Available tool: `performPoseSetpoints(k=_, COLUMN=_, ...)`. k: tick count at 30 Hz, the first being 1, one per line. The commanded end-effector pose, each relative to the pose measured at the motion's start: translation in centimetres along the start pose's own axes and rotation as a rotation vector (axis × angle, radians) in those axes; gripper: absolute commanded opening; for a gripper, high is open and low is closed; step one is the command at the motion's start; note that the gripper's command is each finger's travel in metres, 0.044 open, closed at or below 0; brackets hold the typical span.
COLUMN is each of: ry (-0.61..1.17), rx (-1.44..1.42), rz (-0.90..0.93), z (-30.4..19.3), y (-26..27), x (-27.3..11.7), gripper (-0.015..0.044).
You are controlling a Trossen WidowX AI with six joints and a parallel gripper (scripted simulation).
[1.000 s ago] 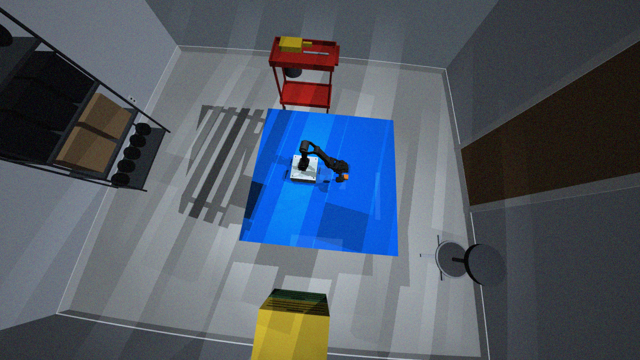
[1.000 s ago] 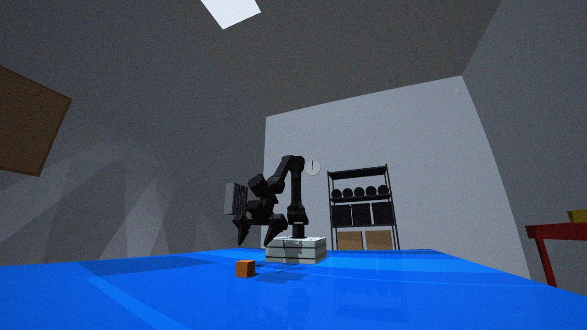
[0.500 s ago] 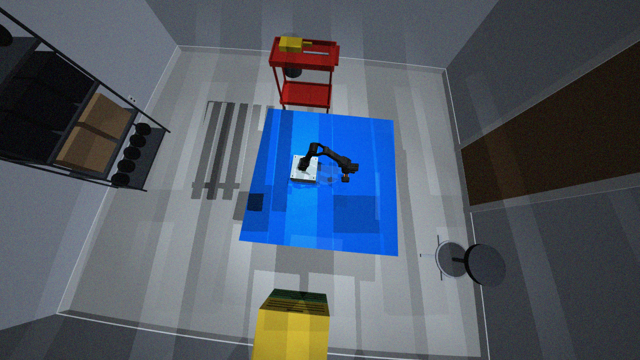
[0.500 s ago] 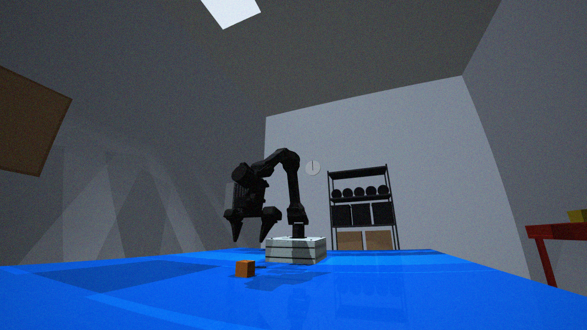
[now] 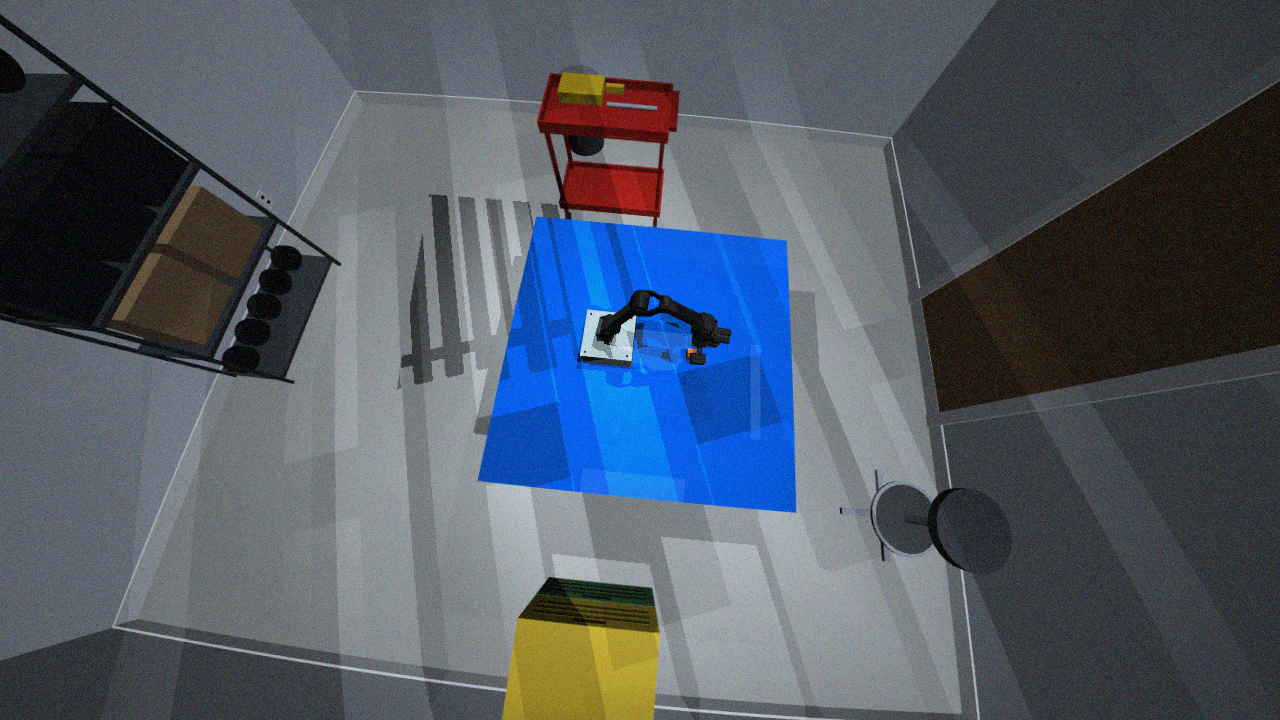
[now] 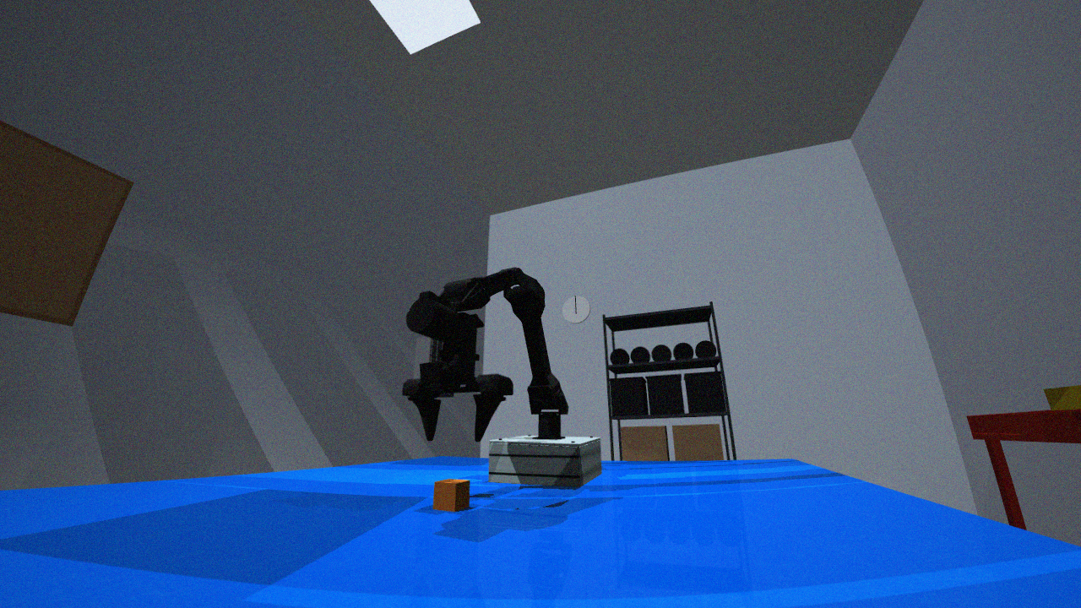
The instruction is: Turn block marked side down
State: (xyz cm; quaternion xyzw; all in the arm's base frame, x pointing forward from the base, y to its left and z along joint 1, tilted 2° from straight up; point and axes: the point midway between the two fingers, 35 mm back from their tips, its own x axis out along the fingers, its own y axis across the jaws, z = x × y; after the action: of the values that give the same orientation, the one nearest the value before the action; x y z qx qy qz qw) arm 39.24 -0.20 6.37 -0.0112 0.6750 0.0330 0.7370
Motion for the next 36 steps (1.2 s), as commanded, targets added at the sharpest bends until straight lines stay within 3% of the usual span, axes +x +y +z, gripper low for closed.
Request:
performPoseSetpoints(k=1, ry=0.023, rx=-0.003, rz=-0.005, z=-0.2, y=-0.1, x=2.9, gripper=0.0440)
performPoseSetpoints(k=36, ry=0.023, rx=-0.003, rz=-0.004, z=-0.4, y=-0.1, x=7.5, gripper=0.0440)
